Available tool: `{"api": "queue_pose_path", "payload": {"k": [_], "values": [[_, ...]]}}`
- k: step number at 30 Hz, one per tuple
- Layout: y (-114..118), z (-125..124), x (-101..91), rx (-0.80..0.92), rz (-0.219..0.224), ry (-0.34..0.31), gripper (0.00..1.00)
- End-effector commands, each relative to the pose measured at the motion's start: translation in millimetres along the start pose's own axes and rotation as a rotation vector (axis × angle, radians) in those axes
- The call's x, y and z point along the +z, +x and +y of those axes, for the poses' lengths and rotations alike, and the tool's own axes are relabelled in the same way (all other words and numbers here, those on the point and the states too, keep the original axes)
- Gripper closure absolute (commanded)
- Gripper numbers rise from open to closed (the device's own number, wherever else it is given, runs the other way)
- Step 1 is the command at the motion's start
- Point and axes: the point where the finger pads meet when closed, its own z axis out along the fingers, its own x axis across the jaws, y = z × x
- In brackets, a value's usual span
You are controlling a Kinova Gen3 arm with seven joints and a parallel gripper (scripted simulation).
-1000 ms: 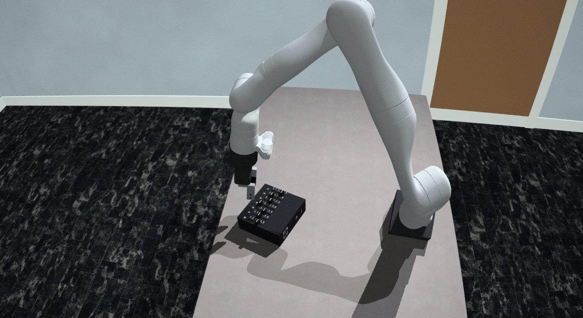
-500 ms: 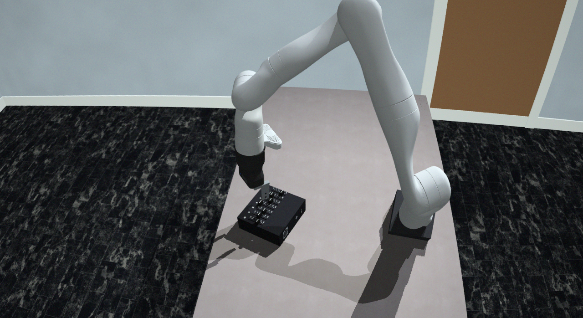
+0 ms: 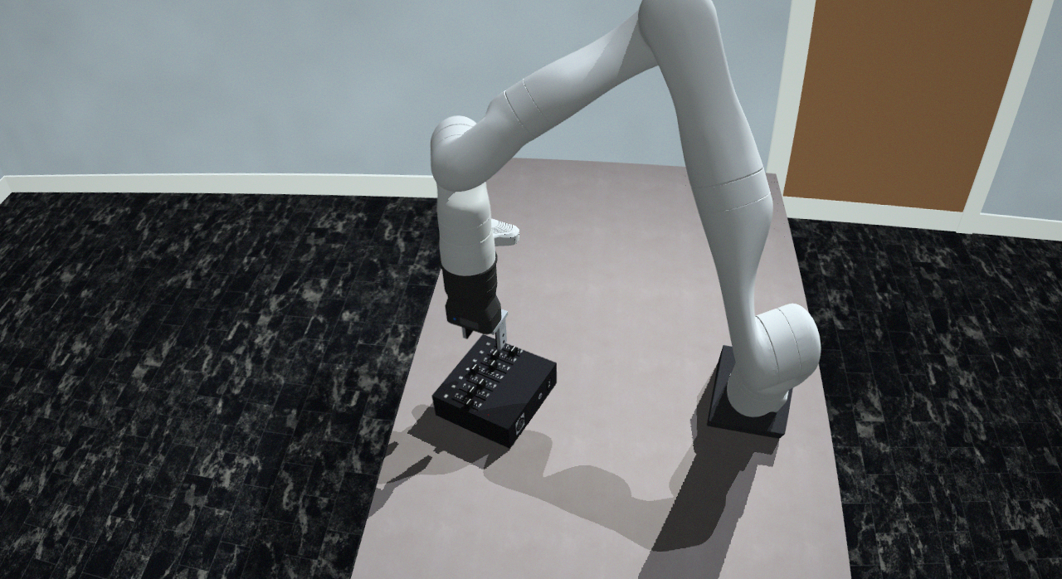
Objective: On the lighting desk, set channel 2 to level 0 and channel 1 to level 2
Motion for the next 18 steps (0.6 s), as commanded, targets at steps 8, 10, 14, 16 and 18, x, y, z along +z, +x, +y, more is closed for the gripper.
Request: {"api": "queue_pose_path", "payload": {"k": [8, 10, 14, 16, 18], "values": [[4, -6, -13.1, -0.185, 0.001, 0.005, 0.0], [4, -7, -15.2, -0.221, 0.002, 0.007, 0.0], [5, -8, -18.2, -0.274, 0.002, 0.011, 0.0], [6, -8, -19.2, -0.291, 0.002, 0.012, 0.0], [6, -8, -19.2, -0.291, 0.002, 0.012, 0.0]]}}
